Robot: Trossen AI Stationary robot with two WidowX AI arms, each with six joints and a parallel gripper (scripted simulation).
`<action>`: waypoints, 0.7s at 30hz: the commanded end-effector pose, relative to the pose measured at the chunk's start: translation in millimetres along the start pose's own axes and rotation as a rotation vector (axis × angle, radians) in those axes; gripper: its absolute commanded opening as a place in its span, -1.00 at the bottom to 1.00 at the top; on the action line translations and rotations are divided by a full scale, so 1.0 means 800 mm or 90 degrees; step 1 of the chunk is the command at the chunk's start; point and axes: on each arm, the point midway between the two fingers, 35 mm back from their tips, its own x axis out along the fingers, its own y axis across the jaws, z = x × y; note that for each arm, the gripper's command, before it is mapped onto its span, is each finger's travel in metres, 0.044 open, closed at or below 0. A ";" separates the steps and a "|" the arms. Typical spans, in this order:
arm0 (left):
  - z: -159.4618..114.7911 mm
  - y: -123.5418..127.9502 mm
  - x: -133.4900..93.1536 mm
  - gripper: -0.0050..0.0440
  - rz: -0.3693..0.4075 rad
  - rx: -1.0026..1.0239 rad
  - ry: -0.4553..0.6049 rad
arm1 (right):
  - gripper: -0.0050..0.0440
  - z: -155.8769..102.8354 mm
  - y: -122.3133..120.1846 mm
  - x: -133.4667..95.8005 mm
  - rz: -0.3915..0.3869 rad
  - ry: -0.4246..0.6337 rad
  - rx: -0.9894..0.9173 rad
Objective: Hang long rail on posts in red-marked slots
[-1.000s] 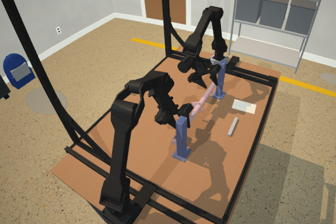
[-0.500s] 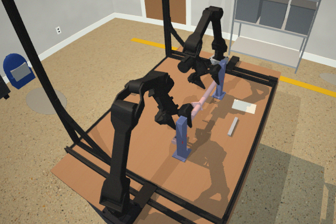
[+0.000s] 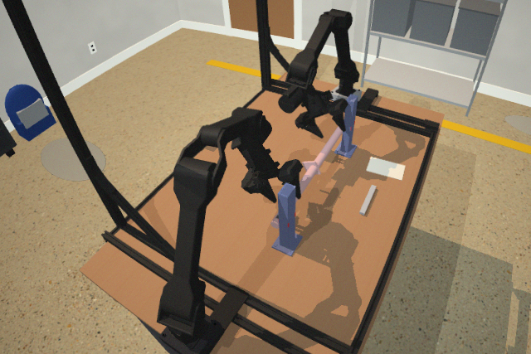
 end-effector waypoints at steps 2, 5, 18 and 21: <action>-0.002 0.000 -0.014 1.00 -0.001 -0.004 0.007 | 1.00 -0.003 -0.002 -0.015 -0.001 0.005 0.004; -0.001 0.003 -0.017 1.00 -0.001 -0.004 0.007 | 1.00 -0.003 -0.005 -0.017 -0.001 0.005 0.004; 0.002 0.047 -0.050 1.00 -0.005 -0.004 0.007 | 1.00 0.001 -0.049 -0.050 0.002 0.005 0.005; 0.003 0.049 -0.052 1.00 -0.005 -0.005 0.007 | 1.00 0.001 -0.052 -0.052 0.002 0.005 0.005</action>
